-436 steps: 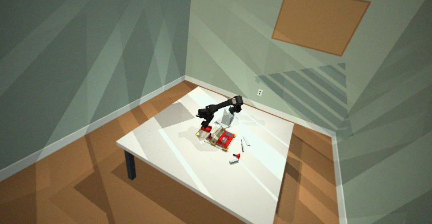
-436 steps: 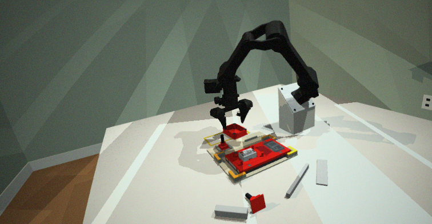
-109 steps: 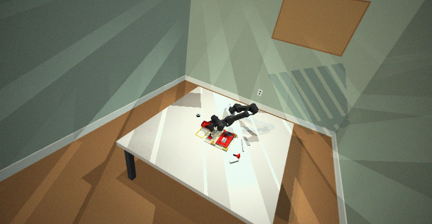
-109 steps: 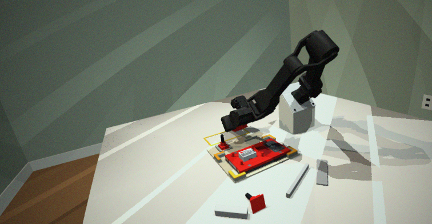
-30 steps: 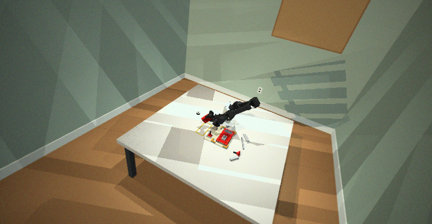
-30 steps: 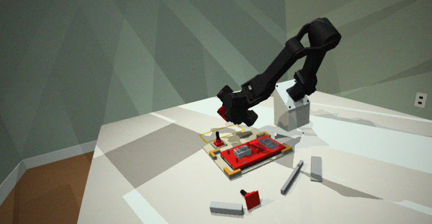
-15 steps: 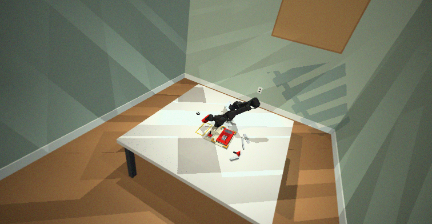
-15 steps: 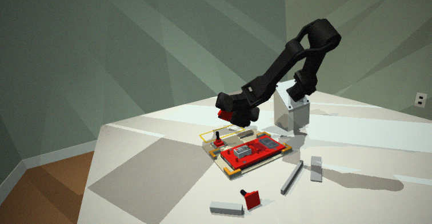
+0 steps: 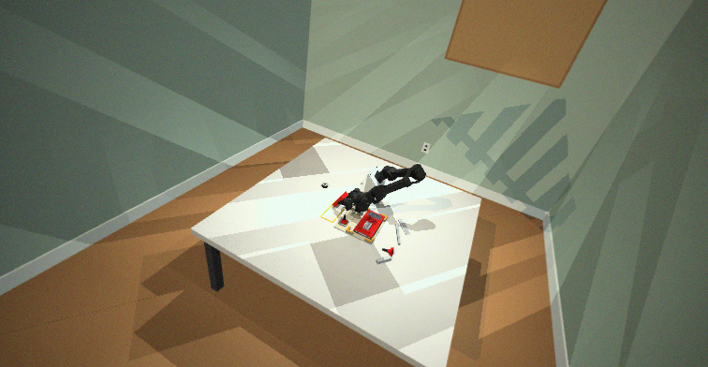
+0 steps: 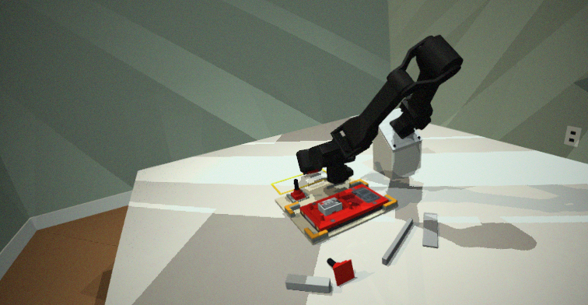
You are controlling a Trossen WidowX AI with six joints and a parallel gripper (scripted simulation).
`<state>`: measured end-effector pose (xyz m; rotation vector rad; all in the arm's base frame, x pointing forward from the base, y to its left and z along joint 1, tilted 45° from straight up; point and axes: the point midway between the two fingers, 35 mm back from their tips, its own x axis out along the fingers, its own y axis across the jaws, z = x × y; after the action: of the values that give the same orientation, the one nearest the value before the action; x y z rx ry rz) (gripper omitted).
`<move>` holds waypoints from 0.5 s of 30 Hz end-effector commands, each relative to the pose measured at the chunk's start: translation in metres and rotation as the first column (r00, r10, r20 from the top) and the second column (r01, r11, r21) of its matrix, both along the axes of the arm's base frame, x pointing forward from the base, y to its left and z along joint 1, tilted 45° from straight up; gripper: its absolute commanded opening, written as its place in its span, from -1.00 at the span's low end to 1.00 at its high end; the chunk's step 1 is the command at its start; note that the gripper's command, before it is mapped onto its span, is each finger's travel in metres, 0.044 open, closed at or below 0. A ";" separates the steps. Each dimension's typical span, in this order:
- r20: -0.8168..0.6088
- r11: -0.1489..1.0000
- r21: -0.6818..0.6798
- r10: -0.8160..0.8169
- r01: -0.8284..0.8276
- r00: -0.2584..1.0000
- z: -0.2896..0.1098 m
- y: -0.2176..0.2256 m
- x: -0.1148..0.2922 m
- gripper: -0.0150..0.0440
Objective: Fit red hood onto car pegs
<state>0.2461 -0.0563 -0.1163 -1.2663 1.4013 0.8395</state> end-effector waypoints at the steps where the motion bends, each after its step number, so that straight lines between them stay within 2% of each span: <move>1: -0.039 0.993 -0.012 0.114 -0.115 0.993 -0.008 0.012 0.000 -0.49; 11: -0.029 0.996 -0.021 0.088 -0.089 0.996 -0.005 0.010 0.000 -0.49; 15: -0.031 0.995 -0.032 0.097 -0.098 0.995 -0.006 0.011 0.001 -0.14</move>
<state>0.2472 -0.0461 -0.1220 -1.3602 1.3917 0.9064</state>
